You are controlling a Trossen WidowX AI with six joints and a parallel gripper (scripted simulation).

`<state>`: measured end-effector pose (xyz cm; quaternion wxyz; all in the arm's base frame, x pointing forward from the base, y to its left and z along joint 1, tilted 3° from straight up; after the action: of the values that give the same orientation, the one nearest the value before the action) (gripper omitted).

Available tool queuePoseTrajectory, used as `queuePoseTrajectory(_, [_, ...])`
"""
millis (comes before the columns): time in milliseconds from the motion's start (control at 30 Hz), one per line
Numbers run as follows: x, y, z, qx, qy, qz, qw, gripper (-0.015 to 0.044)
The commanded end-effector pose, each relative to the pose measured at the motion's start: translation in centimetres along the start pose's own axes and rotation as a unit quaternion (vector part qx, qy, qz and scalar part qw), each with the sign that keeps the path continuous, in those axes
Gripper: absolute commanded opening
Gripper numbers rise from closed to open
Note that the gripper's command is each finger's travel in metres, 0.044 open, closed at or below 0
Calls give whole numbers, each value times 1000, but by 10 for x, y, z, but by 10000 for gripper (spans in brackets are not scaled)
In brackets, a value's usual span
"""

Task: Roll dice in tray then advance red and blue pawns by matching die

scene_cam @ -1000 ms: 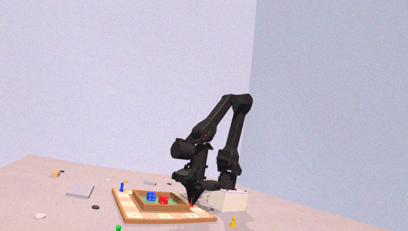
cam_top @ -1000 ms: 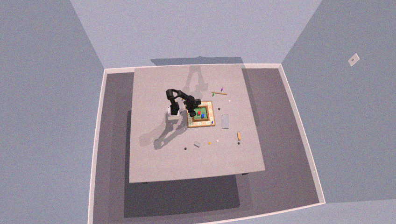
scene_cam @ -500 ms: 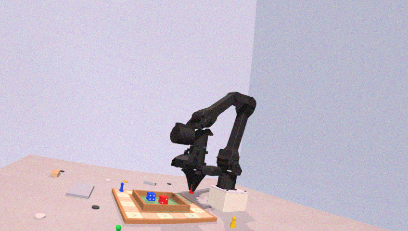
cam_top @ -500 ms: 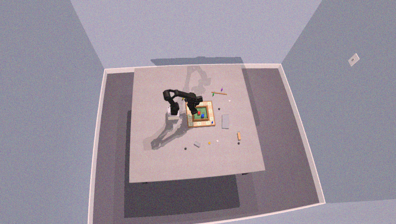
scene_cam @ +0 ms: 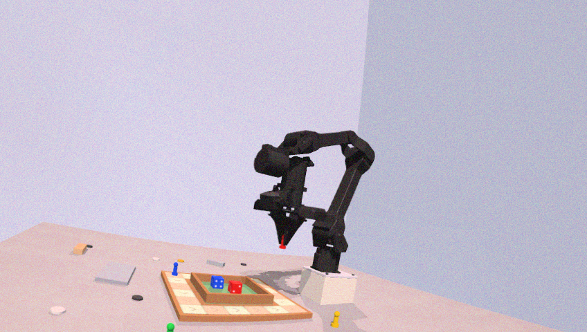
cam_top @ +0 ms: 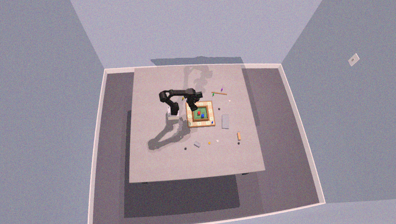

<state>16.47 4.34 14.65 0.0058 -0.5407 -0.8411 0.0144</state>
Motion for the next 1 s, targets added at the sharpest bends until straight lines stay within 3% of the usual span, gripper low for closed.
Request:
queuePoseTrajectory(0, [-2, 1, -3, 0, -3, 2, 1000, 0])
queuePoseTrajectory(967, [-119, 66, 42, 5, -11, 22, 1000, 0])
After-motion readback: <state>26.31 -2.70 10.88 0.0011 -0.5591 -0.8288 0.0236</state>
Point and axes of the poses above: the point midway between the two fingers, 35 mm back from their tips, its own z axis out along the fingers, its own x axis across the jaws, y = z × x, the point moved 5 cm from there along -z, back along the fingers, and after that the axes turned 2 degrees about z, right-handed, at the moved point
